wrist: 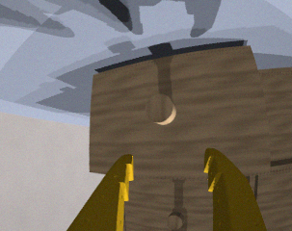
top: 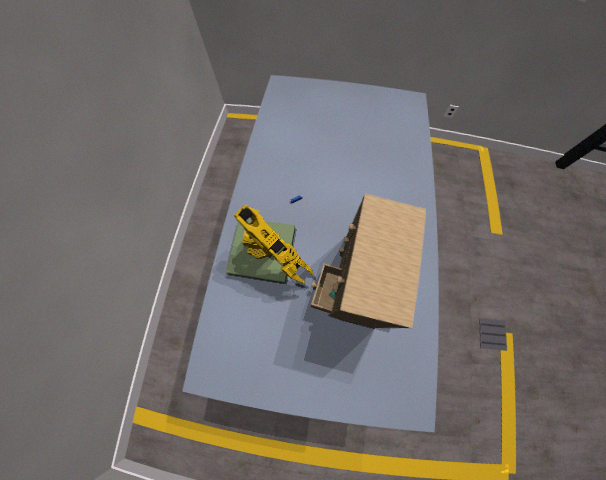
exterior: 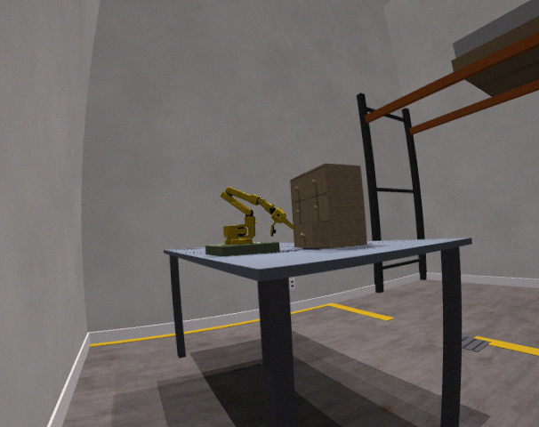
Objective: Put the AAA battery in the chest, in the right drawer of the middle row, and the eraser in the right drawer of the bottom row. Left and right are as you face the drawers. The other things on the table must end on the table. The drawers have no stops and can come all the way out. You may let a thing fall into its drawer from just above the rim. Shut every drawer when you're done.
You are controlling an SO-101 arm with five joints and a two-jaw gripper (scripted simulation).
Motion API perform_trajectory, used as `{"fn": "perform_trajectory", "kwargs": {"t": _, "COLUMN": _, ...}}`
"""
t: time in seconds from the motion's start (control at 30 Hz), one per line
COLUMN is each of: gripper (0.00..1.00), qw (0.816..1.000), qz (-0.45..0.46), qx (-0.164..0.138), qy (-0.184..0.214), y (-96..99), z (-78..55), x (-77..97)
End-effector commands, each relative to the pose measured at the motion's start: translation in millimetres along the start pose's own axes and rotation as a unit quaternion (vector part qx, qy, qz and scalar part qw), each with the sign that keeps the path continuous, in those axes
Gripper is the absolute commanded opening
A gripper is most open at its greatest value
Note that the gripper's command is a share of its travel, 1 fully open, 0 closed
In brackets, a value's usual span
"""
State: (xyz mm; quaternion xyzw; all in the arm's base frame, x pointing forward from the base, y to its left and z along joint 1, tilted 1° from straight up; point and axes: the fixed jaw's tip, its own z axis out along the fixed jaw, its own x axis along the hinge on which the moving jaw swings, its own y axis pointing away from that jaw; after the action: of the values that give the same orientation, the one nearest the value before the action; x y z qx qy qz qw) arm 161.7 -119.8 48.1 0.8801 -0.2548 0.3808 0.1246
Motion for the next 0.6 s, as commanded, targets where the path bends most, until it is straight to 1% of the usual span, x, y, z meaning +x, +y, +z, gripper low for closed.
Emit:
{"fn": "perform_trajectory", "kwargs": {"t": 0.0, "gripper": 0.21, "qw": 1.000, "qz": 0.002, "qx": -0.003, "qy": -0.010, "y": 1.6, "z": 1.7, "x": -6.5}}
{"fn": "perform_trajectory", "kwargs": {"t": 0.57, "gripper": 0.21, "qw": 1.000, "qz": 0.002, "qx": -0.004, "qy": -0.010, "y": 2.0, "z": 1.9, "x": -8.1}}
